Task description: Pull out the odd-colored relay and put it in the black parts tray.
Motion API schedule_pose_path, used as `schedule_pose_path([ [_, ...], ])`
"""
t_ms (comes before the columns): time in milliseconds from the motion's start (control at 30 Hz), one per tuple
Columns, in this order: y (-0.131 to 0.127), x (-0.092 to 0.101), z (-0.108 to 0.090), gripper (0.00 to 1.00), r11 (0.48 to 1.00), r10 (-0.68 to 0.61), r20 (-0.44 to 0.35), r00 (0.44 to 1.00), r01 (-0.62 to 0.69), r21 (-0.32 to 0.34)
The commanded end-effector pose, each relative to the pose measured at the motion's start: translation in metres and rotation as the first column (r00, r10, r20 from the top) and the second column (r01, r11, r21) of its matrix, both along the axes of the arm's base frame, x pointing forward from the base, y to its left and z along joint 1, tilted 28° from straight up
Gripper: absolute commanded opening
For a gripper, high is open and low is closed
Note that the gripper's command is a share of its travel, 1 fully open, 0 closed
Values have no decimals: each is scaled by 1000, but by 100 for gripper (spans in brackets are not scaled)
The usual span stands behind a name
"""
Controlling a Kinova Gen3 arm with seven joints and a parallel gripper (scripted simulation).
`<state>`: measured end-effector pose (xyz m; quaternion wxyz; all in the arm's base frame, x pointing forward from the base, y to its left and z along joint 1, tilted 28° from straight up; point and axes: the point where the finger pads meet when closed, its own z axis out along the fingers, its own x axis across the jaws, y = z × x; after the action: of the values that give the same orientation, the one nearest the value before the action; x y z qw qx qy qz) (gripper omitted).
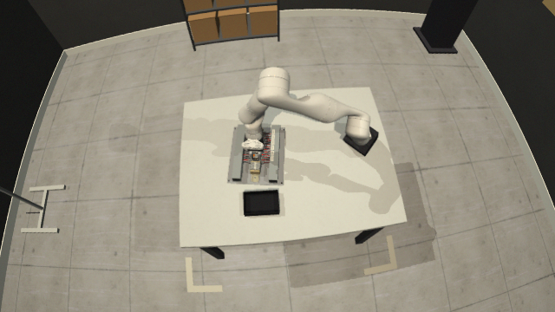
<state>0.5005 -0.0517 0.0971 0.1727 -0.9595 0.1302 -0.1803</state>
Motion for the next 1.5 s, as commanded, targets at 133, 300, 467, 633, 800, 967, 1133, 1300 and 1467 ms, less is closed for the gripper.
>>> schedule_pose_path([
  [133, -1, 1, 1, 0, 1000, 7, -17, 1000, -7, 3],
  [300, -1, 1, 1, 0, 1000, 7, -18, 1000, -7, 3],
  [467, -1, 1, 1, 0, 1000, 9, -23, 1000, -9, 4],
  [633, -1, 1, 1, 0, 1000, 15, -37, 999, -15, 7],
  [800, -1, 1, 1, 0, 1000, 17, -42, 999, -17, 8],
  [967, -1, 2, 1, 0, 1000, 18, -43, 999, -18, 9],
  [1133, -1, 2, 1, 0, 1000, 23, -55, 998, -23, 12],
  [1300, -1, 2, 2, 0, 1000, 27, -65, 998, -26, 14],
  [1467, -1, 2, 2, 0, 1000, 28, -66, 997, -27, 14],
])
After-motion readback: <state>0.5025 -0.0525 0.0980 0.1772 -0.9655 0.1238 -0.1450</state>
